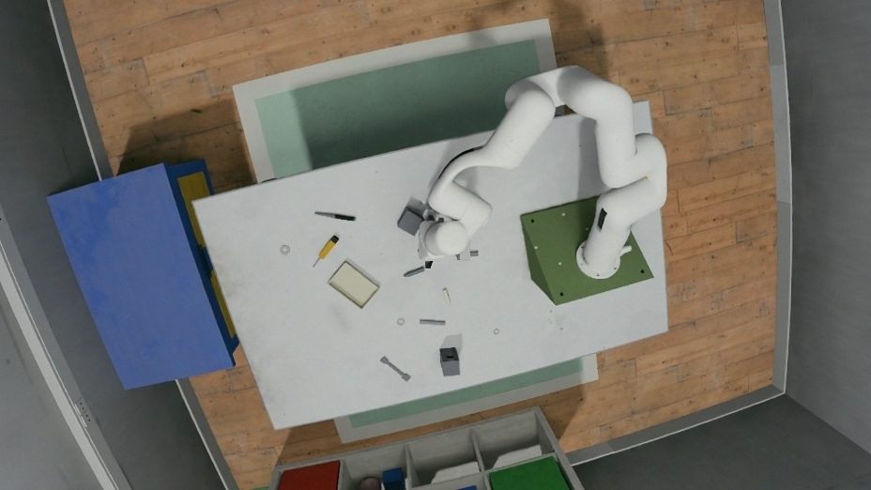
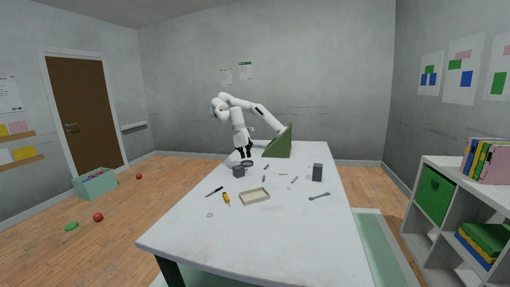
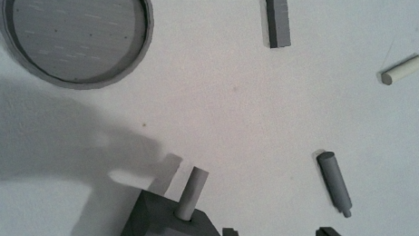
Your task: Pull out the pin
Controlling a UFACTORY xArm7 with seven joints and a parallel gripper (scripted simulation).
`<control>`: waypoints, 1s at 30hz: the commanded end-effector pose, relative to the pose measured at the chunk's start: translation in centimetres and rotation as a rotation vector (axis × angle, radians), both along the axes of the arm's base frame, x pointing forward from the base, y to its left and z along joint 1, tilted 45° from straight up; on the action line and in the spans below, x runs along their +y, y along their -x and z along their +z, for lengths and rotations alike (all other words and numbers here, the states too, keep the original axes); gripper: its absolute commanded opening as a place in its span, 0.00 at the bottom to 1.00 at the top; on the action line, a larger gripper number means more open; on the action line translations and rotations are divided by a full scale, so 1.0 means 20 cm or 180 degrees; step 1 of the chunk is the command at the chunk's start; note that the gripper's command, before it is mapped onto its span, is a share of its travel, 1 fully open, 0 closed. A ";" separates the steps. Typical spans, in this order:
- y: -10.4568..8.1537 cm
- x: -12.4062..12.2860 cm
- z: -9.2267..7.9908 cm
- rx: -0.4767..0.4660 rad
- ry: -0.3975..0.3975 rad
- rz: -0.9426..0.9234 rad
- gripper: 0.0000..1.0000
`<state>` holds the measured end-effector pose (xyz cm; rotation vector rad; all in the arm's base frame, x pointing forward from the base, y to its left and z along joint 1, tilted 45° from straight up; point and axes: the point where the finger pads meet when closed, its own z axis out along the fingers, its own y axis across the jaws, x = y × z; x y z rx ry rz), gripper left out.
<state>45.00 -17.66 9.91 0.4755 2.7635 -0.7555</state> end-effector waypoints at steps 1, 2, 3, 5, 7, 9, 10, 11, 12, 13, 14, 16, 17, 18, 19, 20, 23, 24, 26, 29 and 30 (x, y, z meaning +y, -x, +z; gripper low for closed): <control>-0.01 0.00 -0.01 -0.0034 0.0018 -0.0004 0.43; 0.00 -0.01 -0.01 -0.0043 0.0024 -0.0012 0.43; 0.00 -0.01 -0.02 -0.0052 0.0031 -0.0020 0.43; 0.00 -0.02 -0.02 -0.0060 0.0037 -0.0027 0.43; 0.00 -0.02 -0.02 -0.0068 0.0043 -0.0033 0.43; 0.00 -0.03 -0.03 -0.0079 0.0051 -0.0043 0.43; 0.00 -0.03 -0.03 -0.0083 0.0054 -0.0046 0.43; 0.00 -0.03 -0.03 -0.0085 0.0055 -0.0048 0.43; 0.00 -0.03 -0.04 -0.0086 0.0056 -0.0048 0.43; 0.00 -0.03 -0.04 -0.0086 0.0056 -0.0048 0.43; 0.00 -0.03 -0.04 -0.0086 0.0056 -0.0048 0.43; 0.00 -0.03 -0.04 -0.0086 0.0056 -0.0048 0.43; 0.00 -0.03 -0.04 -0.0086 0.0056 -0.0049 0.43; 0.00 -0.03 -0.04 -0.0087 0.0057 -0.0050 0.43; 0.00 -0.04 -0.04 -0.0089 0.0058 -0.0053 0.43; 0.00 -0.04 -0.04 -0.0092 0.0061 -0.0057 0.43; 0.01 -0.04 -0.04 -0.0097 0.0066 -0.0064 0.43; 0.01 -0.05 -0.05 -0.0103 0.0071 -0.0073 0.43; 0.01 -0.06 -0.06 -0.0118 0.0084 -0.0093 0.43; 0.02 -0.09 -0.07 -0.0140 0.0104 -0.0123 0.43; 0.02 -0.09 -0.08 -0.0146 0.0109 -0.0131 0.43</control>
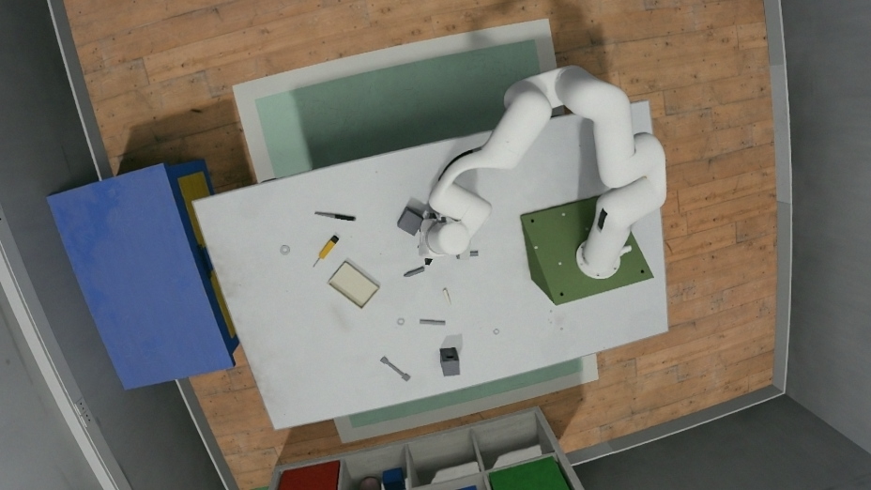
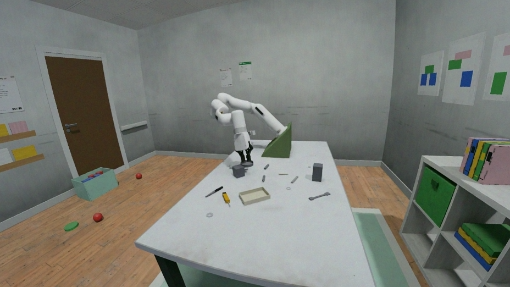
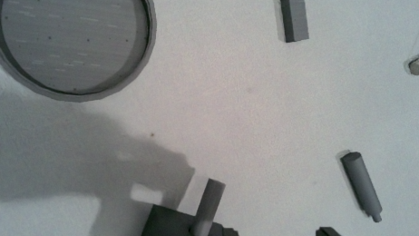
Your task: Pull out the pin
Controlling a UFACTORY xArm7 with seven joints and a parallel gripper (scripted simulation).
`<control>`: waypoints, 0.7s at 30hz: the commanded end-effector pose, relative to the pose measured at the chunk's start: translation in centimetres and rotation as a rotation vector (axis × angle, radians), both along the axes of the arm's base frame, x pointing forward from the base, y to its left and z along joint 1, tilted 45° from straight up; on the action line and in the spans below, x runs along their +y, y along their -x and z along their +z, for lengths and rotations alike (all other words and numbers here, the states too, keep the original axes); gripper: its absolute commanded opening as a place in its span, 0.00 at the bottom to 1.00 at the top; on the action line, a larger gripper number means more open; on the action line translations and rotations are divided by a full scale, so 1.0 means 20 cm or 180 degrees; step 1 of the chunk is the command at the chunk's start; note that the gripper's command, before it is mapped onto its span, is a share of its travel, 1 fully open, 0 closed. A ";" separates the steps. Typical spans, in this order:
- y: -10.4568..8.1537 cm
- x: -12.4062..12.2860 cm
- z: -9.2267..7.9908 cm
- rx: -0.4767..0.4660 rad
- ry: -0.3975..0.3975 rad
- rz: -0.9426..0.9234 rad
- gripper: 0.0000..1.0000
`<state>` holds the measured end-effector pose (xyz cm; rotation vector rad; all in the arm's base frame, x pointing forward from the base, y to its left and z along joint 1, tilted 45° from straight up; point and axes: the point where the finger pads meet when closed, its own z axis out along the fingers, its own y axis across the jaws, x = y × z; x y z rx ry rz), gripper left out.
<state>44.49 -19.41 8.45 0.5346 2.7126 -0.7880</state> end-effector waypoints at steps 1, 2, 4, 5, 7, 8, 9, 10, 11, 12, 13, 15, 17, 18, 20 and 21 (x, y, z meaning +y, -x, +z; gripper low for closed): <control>0.00 -0.01 -0.01 -0.0034 0.0019 -0.0011 0.43; 0.00 -0.01 -0.01 -0.0037 0.0022 -0.0015 0.43; 0.00 -0.01 -0.01 -0.0040 0.0024 -0.0019 0.43; 0.00 -0.01 -0.01 -0.0040 0.0024 -0.0019 0.43; 0.00 -0.01 -0.01 -0.0040 0.0024 -0.0019 0.43; 0.00 -0.01 -0.01 -0.0040 0.0024 -0.0019 0.43; 0.00 -0.01 -0.01 -0.0040 0.0024 -0.0019 0.43; 0.00 -0.01 -0.01 -0.0040 0.0024 -0.0019 0.43; 0.00 -0.01 -0.01 -0.0040 0.0024 -0.0019 0.43; 0.00 -0.02 -0.01 -0.0041 0.0025 -0.0021 0.43; 0.00 -0.02 -0.01 -0.0043 0.0027 -0.0026 0.43; 0.00 -0.03 -0.02 -0.0049 0.0036 -0.0046 0.43; 0.01 -0.04 -0.03 -0.0059 0.0049 -0.0077 0.43; 0.01 -0.05 -0.03 -0.0064 0.0057 -0.0095 0.43; 0.02 -0.07 -0.04 -0.0075 0.0072 -0.0128 0.43; 0.03 -0.08 -0.05 -0.0080 0.0079 -0.0142 0.43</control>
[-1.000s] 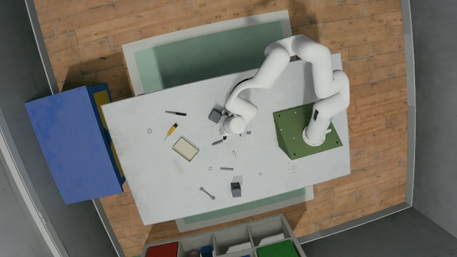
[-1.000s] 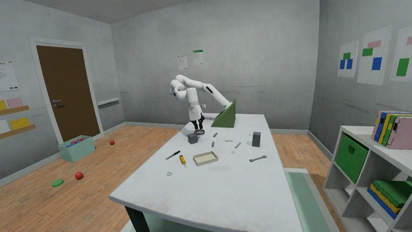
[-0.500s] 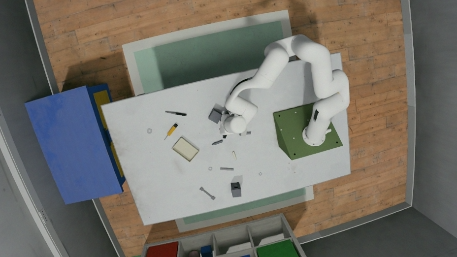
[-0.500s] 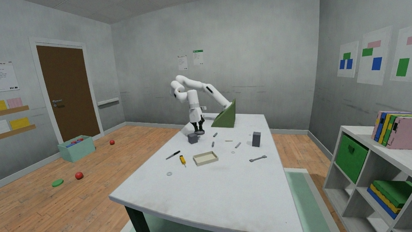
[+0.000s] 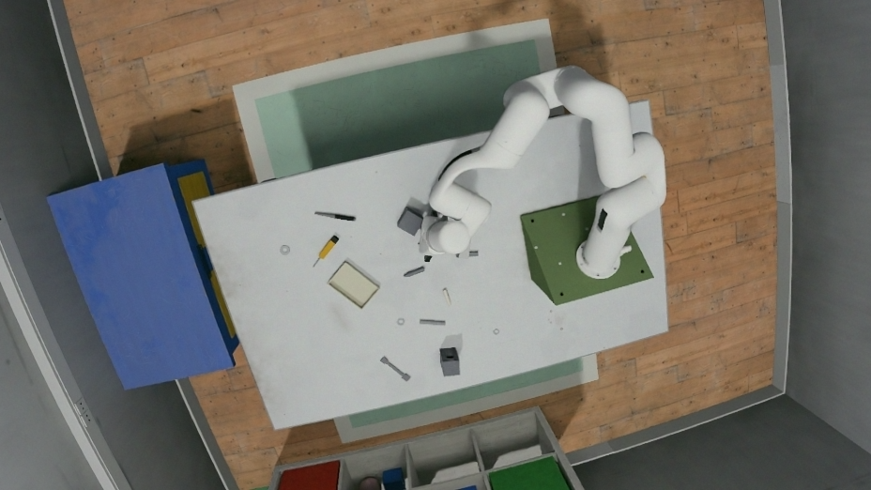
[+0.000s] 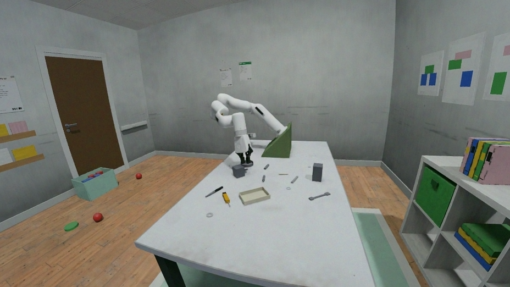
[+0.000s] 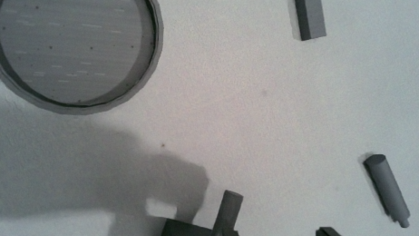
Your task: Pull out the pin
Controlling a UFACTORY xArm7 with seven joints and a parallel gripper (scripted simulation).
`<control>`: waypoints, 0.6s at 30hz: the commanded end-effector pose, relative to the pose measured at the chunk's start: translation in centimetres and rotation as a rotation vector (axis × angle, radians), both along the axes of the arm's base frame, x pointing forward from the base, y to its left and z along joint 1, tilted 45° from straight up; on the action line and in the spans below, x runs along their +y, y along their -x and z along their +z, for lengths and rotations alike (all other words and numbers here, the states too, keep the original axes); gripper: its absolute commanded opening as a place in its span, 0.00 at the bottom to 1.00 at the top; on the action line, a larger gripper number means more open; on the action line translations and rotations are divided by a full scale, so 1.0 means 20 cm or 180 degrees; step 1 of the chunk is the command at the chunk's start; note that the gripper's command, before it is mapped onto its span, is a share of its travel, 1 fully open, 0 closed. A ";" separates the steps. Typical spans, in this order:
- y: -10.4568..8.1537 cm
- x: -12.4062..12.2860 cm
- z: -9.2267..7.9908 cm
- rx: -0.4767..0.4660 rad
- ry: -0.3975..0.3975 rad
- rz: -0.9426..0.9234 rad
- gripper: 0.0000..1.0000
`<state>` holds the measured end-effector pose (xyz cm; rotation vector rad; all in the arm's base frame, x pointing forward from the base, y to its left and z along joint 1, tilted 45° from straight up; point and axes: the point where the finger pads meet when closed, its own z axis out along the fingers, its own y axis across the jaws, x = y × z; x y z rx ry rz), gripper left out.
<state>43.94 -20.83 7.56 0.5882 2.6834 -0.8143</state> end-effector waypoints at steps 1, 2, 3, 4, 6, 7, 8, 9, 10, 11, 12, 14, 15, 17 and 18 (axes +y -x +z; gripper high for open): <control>0.00 -0.01 -0.01 -0.0027 0.0023 -0.0031 0.43; 0.00 -0.02 -0.01 -0.0030 0.0027 -0.0039 0.43; 0.00 -0.02 -0.01 -0.0032 0.0029 -0.0044 0.43; 0.00 -0.02 -0.01 -0.0032 0.0030 -0.0046 0.43; 0.00 -0.02 -0.01 -0.0032 0.0030 -0.0046 0.43; 0.00 -0.02 -0.01 -0.0032 0.0030 -0.0046 0.43; 0.00 -0.02 -0.01 -0.0032 0.0030 -0.0046 0.43; 0.00 -0.02 -0.01 -0.0032 0.0030 -0.0046 0.43; 0.00 -0.02 -0.01 -0.0032 0.0030 -0.0046 0.43; 0.00 -0.02 -0.01 -0.0033 0.0030 -0.0047 0.43; 0.00 -0.02 -0.01 -0.0033 0.0031 -0.0050 0.43; 0.01 -0.03 -0.01 -0.0037 0.0039 -0.0069 0.43; 0.01 -0.03 -0.02 -0.0040 0.0045 -0.0086 0.43; 0.01 -0.04 -0.02 -0.0047 0.0061 -0.0129 0.43; 0.02 -0.05 -0.02 -0.0052 0.0070 -0.0152 0.43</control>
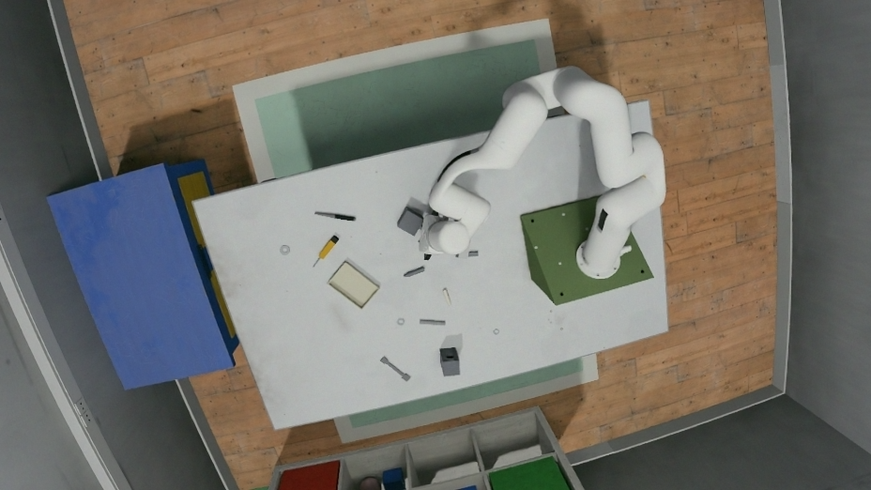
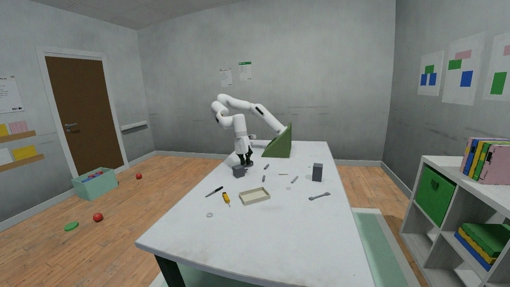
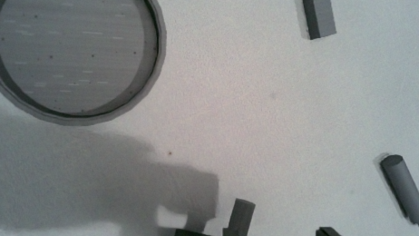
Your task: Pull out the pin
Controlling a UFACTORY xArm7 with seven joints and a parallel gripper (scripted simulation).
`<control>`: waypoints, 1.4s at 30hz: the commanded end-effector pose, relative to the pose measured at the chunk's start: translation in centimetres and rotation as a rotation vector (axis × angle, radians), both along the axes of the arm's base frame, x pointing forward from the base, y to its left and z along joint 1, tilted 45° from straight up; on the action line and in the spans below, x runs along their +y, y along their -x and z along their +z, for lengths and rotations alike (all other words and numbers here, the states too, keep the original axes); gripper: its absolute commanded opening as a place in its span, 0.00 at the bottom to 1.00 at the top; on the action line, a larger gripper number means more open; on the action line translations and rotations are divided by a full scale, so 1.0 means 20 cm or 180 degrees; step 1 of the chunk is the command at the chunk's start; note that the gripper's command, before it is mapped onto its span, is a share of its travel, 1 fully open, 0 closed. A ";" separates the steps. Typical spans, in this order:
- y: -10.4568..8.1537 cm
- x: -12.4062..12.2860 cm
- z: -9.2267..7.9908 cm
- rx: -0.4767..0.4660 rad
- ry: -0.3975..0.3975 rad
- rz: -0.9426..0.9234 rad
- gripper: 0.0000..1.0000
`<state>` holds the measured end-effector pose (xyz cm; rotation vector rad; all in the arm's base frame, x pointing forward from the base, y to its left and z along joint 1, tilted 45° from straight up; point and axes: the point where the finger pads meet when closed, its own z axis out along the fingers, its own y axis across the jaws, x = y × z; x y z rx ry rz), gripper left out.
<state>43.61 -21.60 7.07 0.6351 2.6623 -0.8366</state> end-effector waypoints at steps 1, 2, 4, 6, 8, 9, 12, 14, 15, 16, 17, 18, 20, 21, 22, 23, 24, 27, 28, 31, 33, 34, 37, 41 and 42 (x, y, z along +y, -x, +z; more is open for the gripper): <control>0.00 -0.01 0.00 -0.0022 0.0032 -0.0066 0.43; 0.00 -0.02 0.00 -0.0026 0.0040 -0.0086 0.43; 0.00 -0.02 -0.01 -0.0029 0.0047 -0.0102 0.43; 0.01 -0.02 -0.01 -0.0031 0.0052 -0.0114 0.43; 0.01 -0.03 -0.01 -0.0033 0.0056 -0.0124 0.43; 0.01 -0.03 -0.01 -0.0034 0.0056 -0.0125 0.43; 0.01 -0.03 -0.01 -0.0034 0.0056 -0.0125 0.43; 0.01 -0.03 -0.01 -0.0034 0.0057 -0.0127 0.43; 0.01 -0.03 -0.01 -0.0036 0.0059 -0.0132 0.43; 0.01 -0.03 -0.01 -0.0039 0.0063 -0.0139 0.43; 0.00 -0.03 -0.02 -0.0043 0.0068 -0.0150 0.43; 0.00 -0.03 -0.02 -0.0047 0.0074 -0.0163 0.43; 0.00 -0.04 -0.03 -0.0059 0.0089 -0.0194 0.43; 0.00 -0.04 -0.03 -0.0059 0.0089 -0.0194 0.43; 0.00 -0.04 -0.03 -0.0059 0.0089 -0.0194 0.43; 0.00 -0.04 -0.03 -0.0065 0.0097 -0.0210 0.43; 0.00 -0.05 -0.04 -0.0070 0.0105 -0.0224 0.43; -0.01 -0.05 -0.05 -0.0081 0.0121 -0.0255 0.43; -0.01 -0.05 -0.05 -0.0083 0.0124 -0.0259 0.43; -0.01 -0.05 -0.05 -0.0084 0.0125 -0.0262 0.43; -0.01 -0.05 -0.05 -0.0084 0.0125 -0.0262 0.43; -0.01 -0.05 -0.05 -0.0084 0.0125 -0.0262 0.43; 0.00 -0.06 -0.05 -0.0089 0.0136 -0.0295 0.43; 0.00 -0.07 -0.06 -0.0096 0.0153 -0.0343 0.43; 0.00 -0.07 -0.06 -0.0100 0.0163 -0.0371 0.43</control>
